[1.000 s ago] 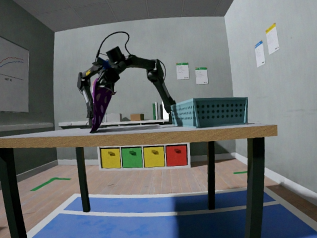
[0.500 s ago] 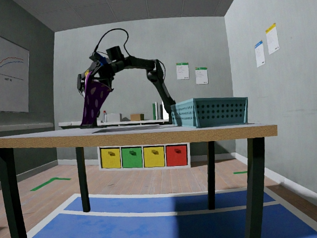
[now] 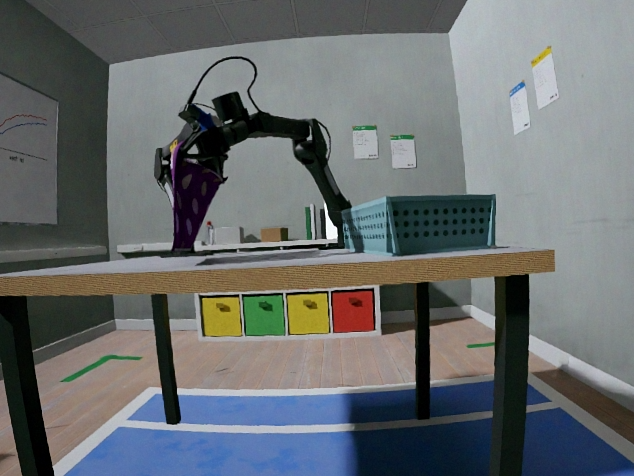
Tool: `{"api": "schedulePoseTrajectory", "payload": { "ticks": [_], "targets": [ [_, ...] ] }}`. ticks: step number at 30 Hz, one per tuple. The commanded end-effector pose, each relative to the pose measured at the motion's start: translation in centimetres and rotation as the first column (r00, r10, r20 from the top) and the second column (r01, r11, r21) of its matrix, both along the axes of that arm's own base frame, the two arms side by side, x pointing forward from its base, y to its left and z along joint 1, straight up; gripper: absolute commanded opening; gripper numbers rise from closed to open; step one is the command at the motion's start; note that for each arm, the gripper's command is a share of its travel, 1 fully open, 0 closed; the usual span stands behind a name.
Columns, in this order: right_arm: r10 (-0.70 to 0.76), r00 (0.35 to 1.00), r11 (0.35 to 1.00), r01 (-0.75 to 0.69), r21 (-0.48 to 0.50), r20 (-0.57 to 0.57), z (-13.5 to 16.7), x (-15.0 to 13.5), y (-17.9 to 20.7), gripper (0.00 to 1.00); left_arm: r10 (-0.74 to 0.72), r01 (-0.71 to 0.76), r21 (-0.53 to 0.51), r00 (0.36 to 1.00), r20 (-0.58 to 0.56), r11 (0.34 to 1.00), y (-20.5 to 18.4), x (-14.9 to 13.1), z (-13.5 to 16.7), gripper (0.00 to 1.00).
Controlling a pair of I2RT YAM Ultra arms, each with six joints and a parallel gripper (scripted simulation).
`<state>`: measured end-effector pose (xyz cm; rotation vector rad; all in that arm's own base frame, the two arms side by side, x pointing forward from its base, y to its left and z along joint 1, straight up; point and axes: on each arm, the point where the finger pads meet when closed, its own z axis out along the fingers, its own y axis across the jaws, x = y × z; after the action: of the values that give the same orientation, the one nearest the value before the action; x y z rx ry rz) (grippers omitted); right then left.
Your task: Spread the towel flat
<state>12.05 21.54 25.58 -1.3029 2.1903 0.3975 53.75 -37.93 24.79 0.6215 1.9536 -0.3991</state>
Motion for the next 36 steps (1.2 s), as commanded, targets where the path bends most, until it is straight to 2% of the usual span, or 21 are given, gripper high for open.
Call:
{"api": "schedulePoseTrajectory", "payload": {
  "ticks": [1,20,21,23,26,27,28,29,30,32,33,34,35,36],
  "targets": [
    [0.034,0.999,0.999,-0.034,0.002,-0.037,0.5,-1.1,-0.1,0.00,0.032,-0.031,-0.023,0.997,0.064,0.999,0.8,1.4,1.9,0.00],
    [0.034,0.999,0.999,-0.034,0.002,-0.037,0.5,-1.1,-0.1,0.00,0.032,-0.031,-0.023,0.997,0.064,0.999,0.8,1.4,1.9,0.00],
    [0.001,0.999,1.000,-0.002,-0.014,-0.046,-0.3,0.0,0.2,0.00,0.003,-0.002,-0.014,0.999,0.052,1.000,-0.1,-0.7,1.7,0.00],
    [0.001,0.999,1.000,-0.001,-0.014,-0.047,-0.3,0.0,0.2,0.00,0.010,-0.010,-0.014,0.999,0.052,1.000,0.3,-0.4,1.7,0.00],
    [0.015,0.999,1.000,-0.015,-0.015,-0.047,-1.2,-0.7,-0.3,0.00,0.023,-0.023,0.000,0.999,0.032,1.000,0.8,0.3,0.2,0.00],
    [0.016,0.999,1.000,-0.015,0.008,-0.034,-1.5,-0.5,0.1,0.00,0.022,-0.023,0.017,1.000,0.007,1.000,0.7,0.5,-1.7,0.00],
    [0.016,0.999,1.000,-0.015,0.008,-0.034,-1.5,-0.5,0.1,0.00,0.022,-0.023,0.017,1.000,0.007,1.000,0.7,0.5,-1.7,0.00],
    [0.015,0.999,1.000,-0.015,-0.006,-0.041,-1.7,-0.6,-0.2,0.00,0.023,-0.023,0.002,0.999,0.028,1.000,0.6,0.7,-0.4,0.00],
    [0.028,0.999,1.000,-0.027,0.008,-0.033,-2.3,-0.6,0.4,0.00,0.025,-0.025,0.021,1.000,0.002,0.999,1.0,0.4,-2.0,0.00],
    [0.028,0.999,1.000,-0.027,0.008,-0.033,-2.3,-0.6,0.4,0.00,0.025,-0.025,0.021,1.000,0.002,0.999,1.0,0.4,-2.0,0.00],
    [0.028,0.999,1.000,-0.027,0.008,-0.033,-2.3,-0.6,0.4,0.00,0.025,-0.025,0.009,1.000,0.018,1.000,1.0,0.4,-0.9,0.00],
    [0.028,0.999,0.999,-0.028,0.041,-0.015,-0.9,-0.5,0.7,0.00,0.026,-0.025,-0.008,0.999,0.042,1.000,0.9,0.5,0.5,0.00],
    [0.053,0.997,0.998,-0.055,-0.023,-0.051,-4.2,-0.7,1.7,0.00,0.037,-0.038,0.015,0.999,0.010,0.999,2.2,0.0,-1.3,0.00],
    [0.053,0.997,0.998,-0.054,-0.023,-0.052,-4.2,-0.7,1.7,0.00,0.037,-0.038,0.015,0.999,0.010,0.999,2.2,0.0,-1.3,0.00]
  ]
}}
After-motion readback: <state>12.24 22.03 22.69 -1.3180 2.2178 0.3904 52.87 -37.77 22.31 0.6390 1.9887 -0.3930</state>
